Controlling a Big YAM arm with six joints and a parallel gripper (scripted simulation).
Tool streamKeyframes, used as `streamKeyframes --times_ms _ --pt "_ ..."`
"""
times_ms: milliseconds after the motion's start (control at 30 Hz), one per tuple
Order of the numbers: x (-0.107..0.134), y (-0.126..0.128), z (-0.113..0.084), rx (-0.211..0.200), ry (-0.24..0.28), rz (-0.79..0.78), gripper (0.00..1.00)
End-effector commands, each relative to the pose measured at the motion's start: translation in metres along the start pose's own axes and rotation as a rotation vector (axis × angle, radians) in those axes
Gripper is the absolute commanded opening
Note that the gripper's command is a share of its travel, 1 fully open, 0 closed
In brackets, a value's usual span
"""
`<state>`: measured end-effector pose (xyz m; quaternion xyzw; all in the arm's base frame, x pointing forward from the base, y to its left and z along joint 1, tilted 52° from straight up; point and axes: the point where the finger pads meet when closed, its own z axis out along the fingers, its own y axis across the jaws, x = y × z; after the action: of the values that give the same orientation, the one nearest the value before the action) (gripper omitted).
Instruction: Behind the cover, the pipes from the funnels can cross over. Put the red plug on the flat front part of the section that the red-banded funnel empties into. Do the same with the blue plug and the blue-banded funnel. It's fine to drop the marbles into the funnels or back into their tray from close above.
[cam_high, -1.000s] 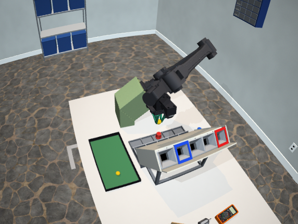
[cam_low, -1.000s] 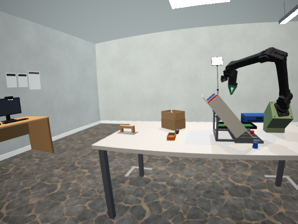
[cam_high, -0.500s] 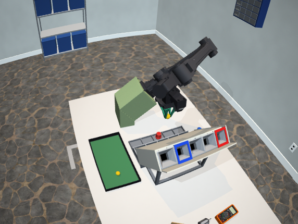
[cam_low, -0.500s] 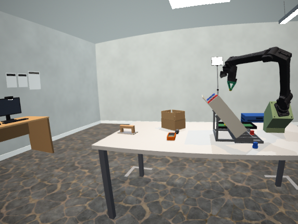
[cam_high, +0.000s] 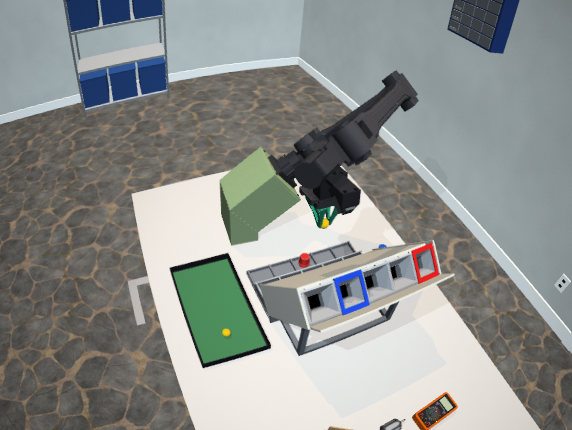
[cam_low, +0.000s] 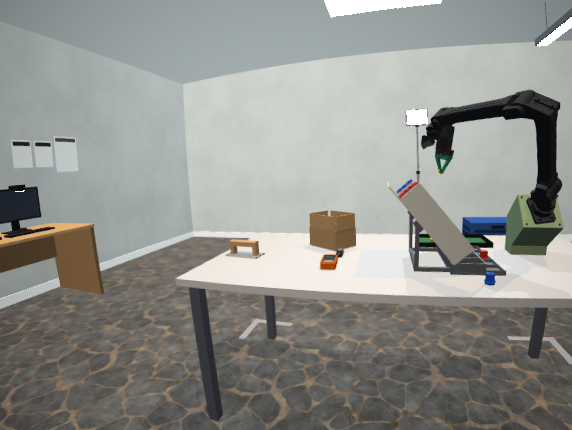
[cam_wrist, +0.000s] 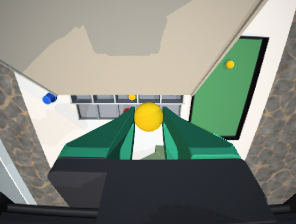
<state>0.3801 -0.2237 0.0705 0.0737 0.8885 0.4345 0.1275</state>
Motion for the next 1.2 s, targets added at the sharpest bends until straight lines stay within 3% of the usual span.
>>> streamKeyframes --times_ms 0,133,600,1167 --pt "-0.03 -0.002 -0.003 0.02 -0.008 -0.029 0.0" --pt "-0.037 -0.002 -0.001 0.022 -0.006 -0.029 0.0" --pt "-0.111 0.003 0.016 0.008 0.003 -0.016 0.0" --pt "-0.171 0.004 0.029 0.008 0.005 -0.015 0.0"
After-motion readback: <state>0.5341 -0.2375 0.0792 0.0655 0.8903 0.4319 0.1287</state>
